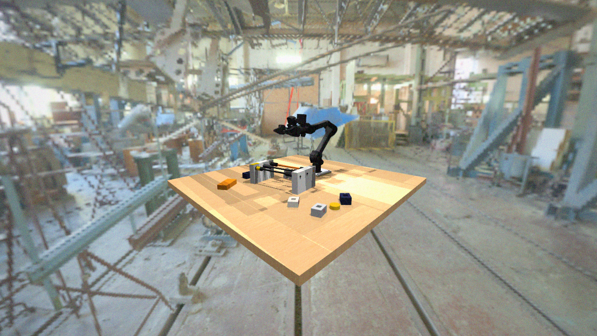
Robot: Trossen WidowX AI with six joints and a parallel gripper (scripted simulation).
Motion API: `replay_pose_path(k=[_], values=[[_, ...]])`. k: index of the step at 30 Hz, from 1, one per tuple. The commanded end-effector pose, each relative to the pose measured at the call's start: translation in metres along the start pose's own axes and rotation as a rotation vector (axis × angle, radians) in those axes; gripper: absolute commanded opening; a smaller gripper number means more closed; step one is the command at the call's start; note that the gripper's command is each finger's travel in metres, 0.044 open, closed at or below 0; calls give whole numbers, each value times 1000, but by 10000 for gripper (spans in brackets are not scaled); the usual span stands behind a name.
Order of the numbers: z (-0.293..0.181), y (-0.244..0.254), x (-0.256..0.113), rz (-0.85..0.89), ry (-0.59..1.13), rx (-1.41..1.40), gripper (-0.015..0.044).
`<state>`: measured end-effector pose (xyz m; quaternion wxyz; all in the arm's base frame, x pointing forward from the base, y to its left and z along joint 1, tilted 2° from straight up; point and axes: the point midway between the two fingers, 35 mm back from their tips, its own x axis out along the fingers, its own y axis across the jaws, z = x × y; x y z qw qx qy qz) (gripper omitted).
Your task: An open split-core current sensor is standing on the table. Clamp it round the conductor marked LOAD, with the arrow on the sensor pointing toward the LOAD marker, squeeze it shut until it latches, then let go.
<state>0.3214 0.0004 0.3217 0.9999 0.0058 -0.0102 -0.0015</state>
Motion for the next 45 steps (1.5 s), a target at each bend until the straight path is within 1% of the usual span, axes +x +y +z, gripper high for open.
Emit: replay_pose_path(k=[1, 7, 11, 17, 23, 25, 45], values=[[-6, -12, 16, -28, 97, -8, 440], [-31, -45, 57, -104, 402, 22, 440], [-49, -65, 72, -147, 594, 52, 440], [-79, -96, 82, -204, 878, 112, 440], [-102, -118, 79, -222, 1139, 167, 440], [-105, -120, 78, -223, 1168, 174, 440], [-106, -120, 77, -220, 1173, 170, 440]])
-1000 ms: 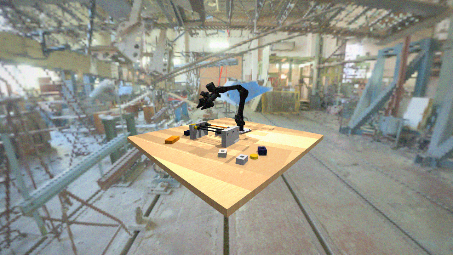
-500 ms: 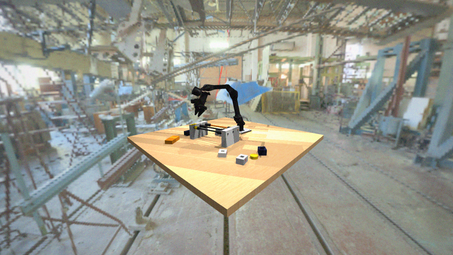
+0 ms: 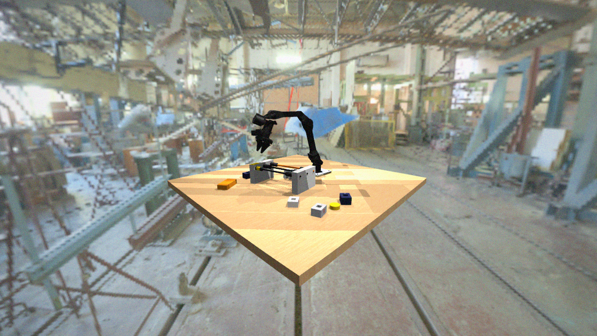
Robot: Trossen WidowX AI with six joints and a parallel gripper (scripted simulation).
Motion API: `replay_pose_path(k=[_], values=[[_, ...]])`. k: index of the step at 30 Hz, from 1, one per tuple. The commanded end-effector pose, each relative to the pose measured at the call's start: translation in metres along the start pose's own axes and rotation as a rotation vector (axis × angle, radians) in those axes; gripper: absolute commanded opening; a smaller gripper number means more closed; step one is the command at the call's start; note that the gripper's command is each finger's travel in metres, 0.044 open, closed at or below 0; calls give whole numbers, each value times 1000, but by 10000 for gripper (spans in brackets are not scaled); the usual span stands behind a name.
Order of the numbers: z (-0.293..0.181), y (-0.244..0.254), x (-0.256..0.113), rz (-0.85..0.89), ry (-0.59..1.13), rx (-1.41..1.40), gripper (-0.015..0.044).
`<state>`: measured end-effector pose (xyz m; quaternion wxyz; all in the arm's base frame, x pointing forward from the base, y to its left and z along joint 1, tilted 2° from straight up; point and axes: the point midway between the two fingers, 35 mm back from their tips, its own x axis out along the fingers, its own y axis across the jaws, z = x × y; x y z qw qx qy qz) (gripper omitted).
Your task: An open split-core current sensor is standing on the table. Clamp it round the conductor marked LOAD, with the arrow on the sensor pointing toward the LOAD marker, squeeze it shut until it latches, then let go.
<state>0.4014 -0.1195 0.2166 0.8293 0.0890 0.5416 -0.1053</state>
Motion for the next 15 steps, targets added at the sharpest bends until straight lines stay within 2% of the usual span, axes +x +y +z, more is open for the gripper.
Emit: replay_pose_path(k=[1, 15], values=[[-8, 1, 0, 6, 18, -24, 440], [-194, 9, 4, 93, 397, -432, 440]])
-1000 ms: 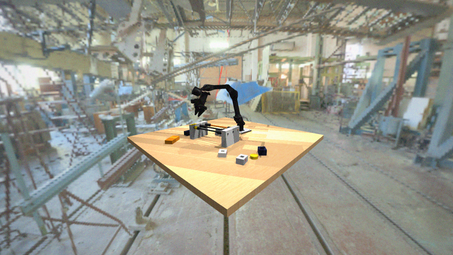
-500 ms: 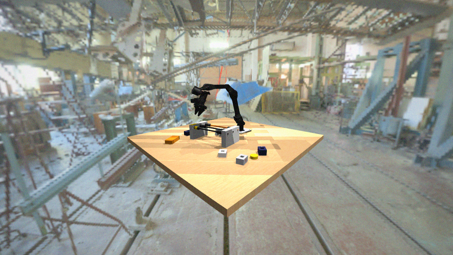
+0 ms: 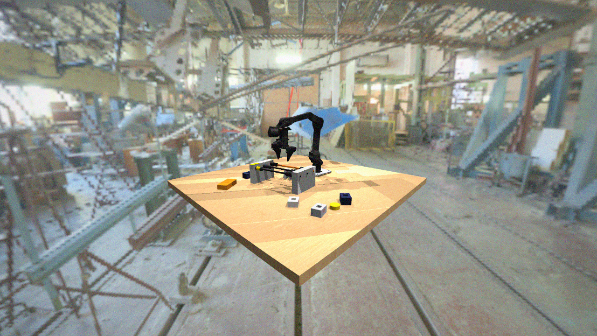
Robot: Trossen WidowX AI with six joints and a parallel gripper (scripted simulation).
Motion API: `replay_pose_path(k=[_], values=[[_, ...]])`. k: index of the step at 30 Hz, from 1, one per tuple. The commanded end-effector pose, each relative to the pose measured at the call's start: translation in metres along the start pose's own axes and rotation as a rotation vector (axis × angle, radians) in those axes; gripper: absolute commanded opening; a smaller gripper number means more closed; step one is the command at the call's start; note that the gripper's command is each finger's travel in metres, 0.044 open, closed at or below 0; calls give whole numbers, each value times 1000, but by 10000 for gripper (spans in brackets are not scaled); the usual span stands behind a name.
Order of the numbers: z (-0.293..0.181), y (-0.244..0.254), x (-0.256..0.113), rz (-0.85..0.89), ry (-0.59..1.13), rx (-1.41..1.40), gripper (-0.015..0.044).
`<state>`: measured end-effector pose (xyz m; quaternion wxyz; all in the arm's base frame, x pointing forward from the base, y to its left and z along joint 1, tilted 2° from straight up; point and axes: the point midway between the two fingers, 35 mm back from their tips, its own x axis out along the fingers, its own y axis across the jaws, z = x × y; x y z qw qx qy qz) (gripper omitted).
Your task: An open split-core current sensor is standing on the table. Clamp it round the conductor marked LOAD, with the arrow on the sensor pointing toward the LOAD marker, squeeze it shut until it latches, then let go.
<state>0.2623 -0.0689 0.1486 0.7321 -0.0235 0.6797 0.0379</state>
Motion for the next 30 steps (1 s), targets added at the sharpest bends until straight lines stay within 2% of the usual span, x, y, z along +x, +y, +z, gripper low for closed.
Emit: replay_pose_path(k=[1, 30], values=[[-30, 12, 11, 20, 61, -81, 440], [-31, 12, 50, 21, 61, -81, 440]])
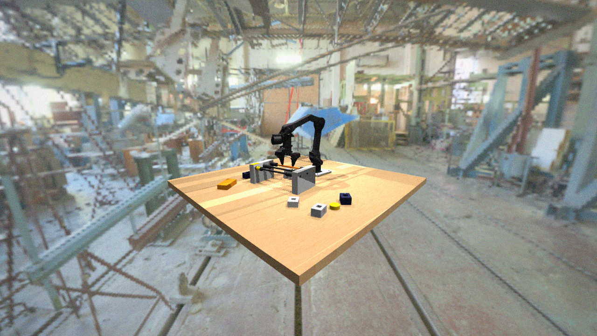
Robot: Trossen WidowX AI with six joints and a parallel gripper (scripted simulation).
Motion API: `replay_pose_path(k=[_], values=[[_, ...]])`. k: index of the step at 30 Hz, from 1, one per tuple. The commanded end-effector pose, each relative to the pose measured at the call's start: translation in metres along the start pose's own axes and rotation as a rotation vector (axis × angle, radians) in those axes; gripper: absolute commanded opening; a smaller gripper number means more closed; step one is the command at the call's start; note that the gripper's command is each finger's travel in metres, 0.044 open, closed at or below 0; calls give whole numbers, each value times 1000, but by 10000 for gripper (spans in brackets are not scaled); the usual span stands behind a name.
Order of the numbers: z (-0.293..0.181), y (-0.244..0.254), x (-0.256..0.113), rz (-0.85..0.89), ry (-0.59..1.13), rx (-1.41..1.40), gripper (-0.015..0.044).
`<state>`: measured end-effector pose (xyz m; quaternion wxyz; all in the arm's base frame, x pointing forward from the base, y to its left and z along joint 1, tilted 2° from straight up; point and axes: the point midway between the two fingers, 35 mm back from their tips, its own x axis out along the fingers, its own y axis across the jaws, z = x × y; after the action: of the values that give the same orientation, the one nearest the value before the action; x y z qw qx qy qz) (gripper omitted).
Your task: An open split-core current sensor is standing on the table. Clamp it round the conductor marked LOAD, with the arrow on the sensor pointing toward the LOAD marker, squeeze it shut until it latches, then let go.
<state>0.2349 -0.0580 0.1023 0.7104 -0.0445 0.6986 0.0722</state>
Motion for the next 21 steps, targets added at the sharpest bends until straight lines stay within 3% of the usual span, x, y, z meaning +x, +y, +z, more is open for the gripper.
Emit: replay_pose_path(k=[1, 14, 17, 21], values=[[-1, 0, 7, -4, 4, -4, 440], [-2, 0, 27, -4, 4, -4, 440], [-1, 1, 22, 0, 1, -3, 361], [-1, 1, 22, 0, 1, -3, 335]])
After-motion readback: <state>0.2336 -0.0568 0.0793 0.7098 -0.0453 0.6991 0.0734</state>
